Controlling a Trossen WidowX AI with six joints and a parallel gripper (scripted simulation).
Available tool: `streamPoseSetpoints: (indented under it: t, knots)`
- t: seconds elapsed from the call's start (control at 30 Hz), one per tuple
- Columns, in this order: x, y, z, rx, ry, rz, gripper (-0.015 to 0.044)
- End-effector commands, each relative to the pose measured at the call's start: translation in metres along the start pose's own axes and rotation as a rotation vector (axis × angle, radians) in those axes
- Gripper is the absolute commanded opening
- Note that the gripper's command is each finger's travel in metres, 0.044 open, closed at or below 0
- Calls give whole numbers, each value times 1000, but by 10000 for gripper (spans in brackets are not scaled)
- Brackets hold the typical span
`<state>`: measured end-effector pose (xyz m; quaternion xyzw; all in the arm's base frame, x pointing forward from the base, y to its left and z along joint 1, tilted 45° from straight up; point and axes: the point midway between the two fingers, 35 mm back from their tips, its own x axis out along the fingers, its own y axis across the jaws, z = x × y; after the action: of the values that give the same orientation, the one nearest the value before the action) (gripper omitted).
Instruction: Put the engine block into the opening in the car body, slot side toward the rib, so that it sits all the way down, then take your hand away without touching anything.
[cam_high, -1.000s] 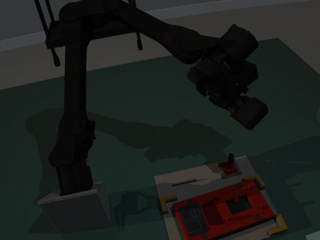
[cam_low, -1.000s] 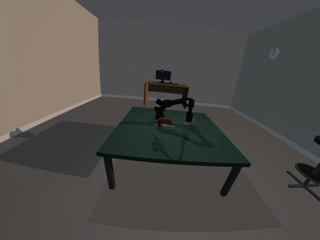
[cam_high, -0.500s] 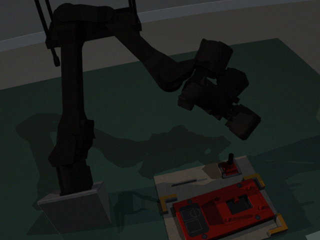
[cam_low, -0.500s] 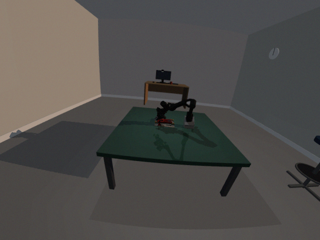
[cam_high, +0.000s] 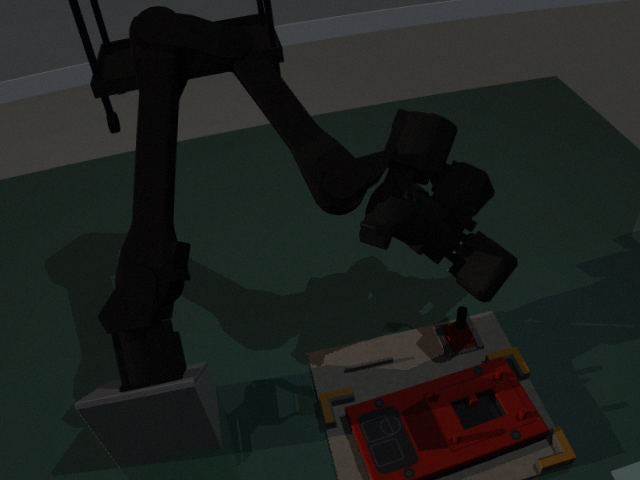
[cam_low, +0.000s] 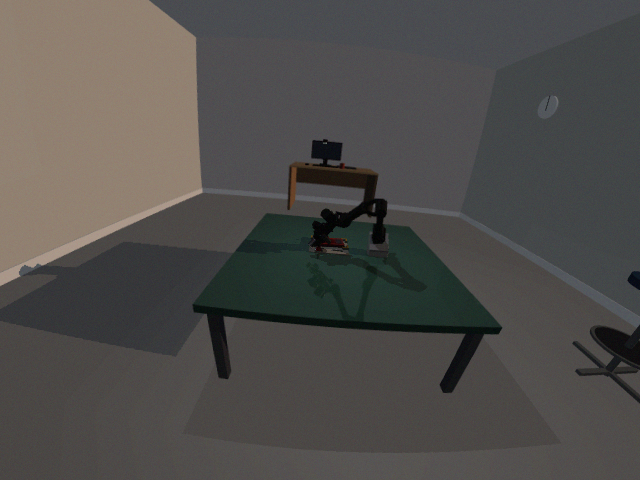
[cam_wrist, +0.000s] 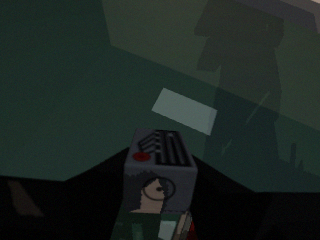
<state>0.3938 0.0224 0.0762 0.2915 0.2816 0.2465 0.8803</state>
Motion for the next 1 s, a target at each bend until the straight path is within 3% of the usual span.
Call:
streamPoseSetpoints:
  t: [0.0,0.57,0.97]
  knots:
    - [6,-1,-6,8,-4,-6,0]
    - [37,-1,-35,9,-4,-4,0]
    - [39,-1,-30,9,-4,-4,0]
